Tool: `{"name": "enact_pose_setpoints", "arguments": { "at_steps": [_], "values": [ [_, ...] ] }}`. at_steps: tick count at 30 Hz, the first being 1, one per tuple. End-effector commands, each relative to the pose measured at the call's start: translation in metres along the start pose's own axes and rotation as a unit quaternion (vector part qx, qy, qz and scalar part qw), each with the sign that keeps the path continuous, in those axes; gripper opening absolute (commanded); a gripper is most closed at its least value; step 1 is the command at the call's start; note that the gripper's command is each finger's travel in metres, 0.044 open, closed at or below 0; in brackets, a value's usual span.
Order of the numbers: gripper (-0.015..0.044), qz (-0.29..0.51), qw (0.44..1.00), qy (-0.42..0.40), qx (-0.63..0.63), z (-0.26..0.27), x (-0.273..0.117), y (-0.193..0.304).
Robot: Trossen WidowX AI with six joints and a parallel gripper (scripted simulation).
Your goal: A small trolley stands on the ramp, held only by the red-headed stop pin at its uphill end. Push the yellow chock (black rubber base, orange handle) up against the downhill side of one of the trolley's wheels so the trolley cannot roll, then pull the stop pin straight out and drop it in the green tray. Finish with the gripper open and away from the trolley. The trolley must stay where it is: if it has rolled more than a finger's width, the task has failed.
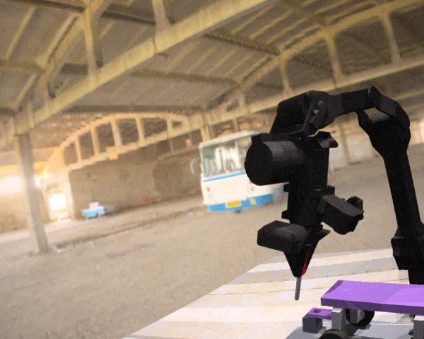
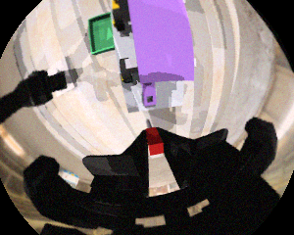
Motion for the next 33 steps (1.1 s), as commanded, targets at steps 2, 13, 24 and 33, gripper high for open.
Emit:
{"name": "enact_pose_setpoints", "arguments": {
  "at_steps": [2,13,24,33],
  "values": [
    [0.0000,0.000,1.000,0.003,0.001,0.016,0.000,-0.002],
    [0.0000,0.000,1.000,0.002,0.001,0.056,0.002,-0.010],
    [0.0000,-0.001,1.000,0.001,0.000,0.072,0.001,-0.018],
    [0.0000,-0.002,1.000,0.001,0.001,0.063,-0.002,-0.049]
  ]
}}
Point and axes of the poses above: the point midway between the two fingers, 35 mm back from their tips, its own x axis out along the fingers, its own z axis across the jaws, y = z × x, the point moved 10 cm from there along -x, back along the fingers, and after that the axes turned 11 degrees about -x, right-handed, at the moved point
